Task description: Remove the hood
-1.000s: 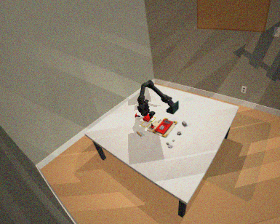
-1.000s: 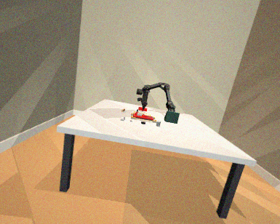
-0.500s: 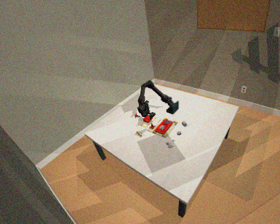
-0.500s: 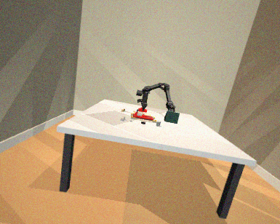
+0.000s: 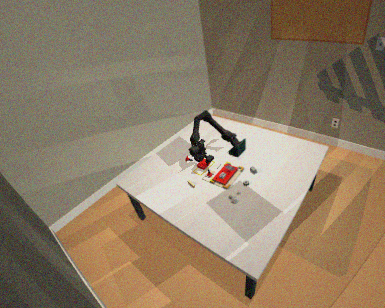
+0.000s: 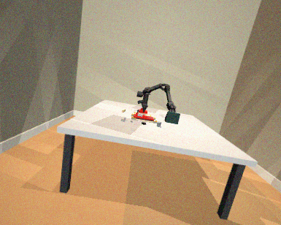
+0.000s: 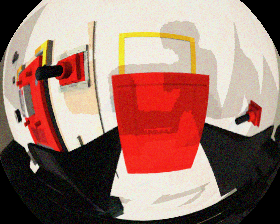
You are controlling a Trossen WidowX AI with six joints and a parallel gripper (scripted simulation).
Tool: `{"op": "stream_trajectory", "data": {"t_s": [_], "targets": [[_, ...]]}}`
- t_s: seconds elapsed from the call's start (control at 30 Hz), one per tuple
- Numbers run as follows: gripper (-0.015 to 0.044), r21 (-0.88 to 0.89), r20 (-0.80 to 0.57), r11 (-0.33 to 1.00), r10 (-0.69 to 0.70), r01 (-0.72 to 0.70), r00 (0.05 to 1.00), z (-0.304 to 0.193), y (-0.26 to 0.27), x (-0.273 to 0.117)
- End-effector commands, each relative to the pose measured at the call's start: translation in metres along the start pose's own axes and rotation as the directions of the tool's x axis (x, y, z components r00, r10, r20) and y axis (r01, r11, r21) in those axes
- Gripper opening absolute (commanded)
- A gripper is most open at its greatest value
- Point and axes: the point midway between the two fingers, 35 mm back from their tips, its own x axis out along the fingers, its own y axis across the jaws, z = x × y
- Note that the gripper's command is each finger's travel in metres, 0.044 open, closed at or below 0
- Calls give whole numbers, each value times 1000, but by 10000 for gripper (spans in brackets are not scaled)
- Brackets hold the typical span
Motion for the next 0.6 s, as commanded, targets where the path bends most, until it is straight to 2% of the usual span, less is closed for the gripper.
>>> {"op": "stream_trajectory", "data": {"t_s": [0.0,0.57], "targets": [[0,-6,1,1000,-5,5,1000,0,0,2],[0,-6,1,1000,-5,5,1000,0,-1,10]]}}
